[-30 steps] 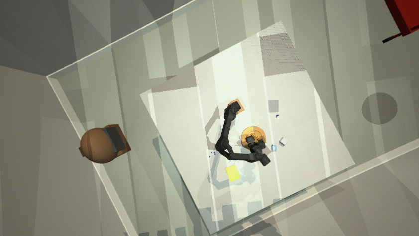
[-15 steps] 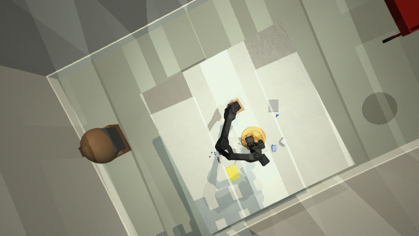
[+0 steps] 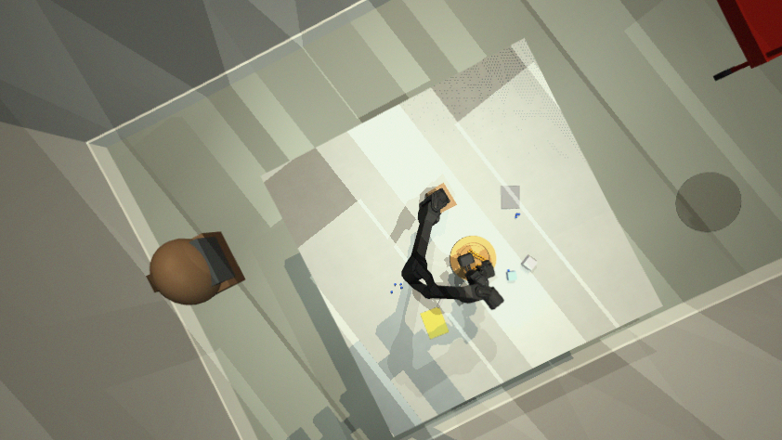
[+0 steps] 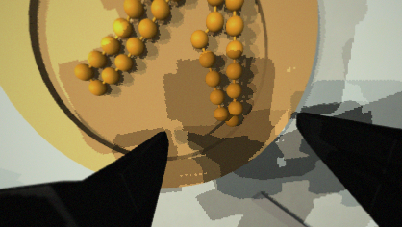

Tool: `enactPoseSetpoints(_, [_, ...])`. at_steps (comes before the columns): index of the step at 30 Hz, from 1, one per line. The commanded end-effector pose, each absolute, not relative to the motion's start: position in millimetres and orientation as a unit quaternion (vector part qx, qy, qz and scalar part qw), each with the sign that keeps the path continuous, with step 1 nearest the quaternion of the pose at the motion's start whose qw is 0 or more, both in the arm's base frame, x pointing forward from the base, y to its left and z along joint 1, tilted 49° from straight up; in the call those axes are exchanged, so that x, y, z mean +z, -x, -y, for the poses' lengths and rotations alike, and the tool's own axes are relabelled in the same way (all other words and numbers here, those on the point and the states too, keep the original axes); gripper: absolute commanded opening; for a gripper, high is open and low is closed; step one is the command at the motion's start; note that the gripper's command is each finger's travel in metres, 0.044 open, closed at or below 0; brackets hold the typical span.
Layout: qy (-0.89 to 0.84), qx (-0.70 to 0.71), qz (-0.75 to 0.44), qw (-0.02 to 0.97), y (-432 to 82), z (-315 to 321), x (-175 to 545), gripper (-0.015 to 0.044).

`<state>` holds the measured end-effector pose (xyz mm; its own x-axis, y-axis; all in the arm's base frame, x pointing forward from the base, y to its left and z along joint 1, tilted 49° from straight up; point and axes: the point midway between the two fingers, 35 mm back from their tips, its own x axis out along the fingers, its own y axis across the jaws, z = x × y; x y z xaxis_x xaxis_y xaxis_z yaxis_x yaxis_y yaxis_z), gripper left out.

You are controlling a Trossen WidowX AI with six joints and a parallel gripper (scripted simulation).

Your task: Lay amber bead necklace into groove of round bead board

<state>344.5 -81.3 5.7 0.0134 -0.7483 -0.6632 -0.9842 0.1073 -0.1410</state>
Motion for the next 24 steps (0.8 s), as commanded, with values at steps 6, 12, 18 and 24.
enactPoseSetpoints(6, [0.642, 0.188, -0.676, 0.310, -344.7, 80.0, 7.2, 0.0440])
enactPoseSetpoints(12, [0.642, 0.188, -0.676, 0.310, -344.7, 80.0, 7.2, 0.0440])
enactPoseSetpoints(18, [0.603, 0.110, -0.692, 0.381, -345.0, 75.6, 6.0, 0.0335])
enactPoseSetpoints(24, [0.477, -0.080, -0.696, 0.531, -345.3, 64.8, 3.0, 0.0310])
